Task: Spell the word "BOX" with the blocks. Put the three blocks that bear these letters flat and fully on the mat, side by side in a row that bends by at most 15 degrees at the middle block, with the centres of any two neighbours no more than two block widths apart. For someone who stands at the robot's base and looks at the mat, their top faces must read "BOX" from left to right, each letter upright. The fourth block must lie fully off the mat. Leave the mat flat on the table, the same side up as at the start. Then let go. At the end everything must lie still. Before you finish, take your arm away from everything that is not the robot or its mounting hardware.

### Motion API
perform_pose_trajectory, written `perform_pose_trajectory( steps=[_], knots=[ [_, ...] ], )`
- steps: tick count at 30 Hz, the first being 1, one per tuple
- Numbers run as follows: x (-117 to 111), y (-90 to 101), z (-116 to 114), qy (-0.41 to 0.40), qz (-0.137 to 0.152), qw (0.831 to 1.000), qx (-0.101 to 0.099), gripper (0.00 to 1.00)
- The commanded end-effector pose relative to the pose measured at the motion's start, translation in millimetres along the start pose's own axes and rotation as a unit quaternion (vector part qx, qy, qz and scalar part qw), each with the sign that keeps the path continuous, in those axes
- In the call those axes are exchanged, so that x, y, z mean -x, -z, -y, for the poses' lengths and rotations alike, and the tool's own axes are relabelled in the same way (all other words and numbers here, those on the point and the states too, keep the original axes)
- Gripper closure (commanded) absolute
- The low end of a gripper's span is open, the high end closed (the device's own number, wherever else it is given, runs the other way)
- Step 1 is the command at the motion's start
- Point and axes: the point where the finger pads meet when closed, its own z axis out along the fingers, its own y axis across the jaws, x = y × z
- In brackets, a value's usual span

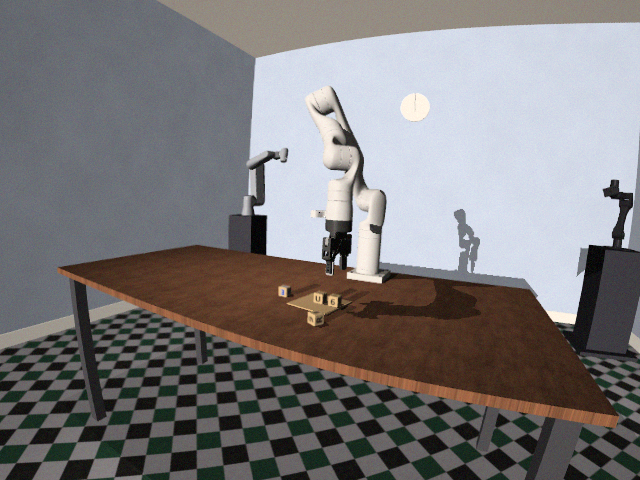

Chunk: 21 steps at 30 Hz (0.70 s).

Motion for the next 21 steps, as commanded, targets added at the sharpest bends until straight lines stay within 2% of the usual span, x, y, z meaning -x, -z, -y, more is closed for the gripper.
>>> perform_pose_trajectory(
  steps=[1,14,17,21],
  knots=[
    [0,0.6,0,0.0,0.0,1.0,-0.001,0.0],
    [0,0.7,3,-0.004,0.0,1.0,-0.001,0.0],
    [3,0.8,18,-0.024,0.001,1.0,-0.002,0.0],
    [8,0.5,57,-0.08,0.002,0.997,-0.002,0.0]
  ],
)
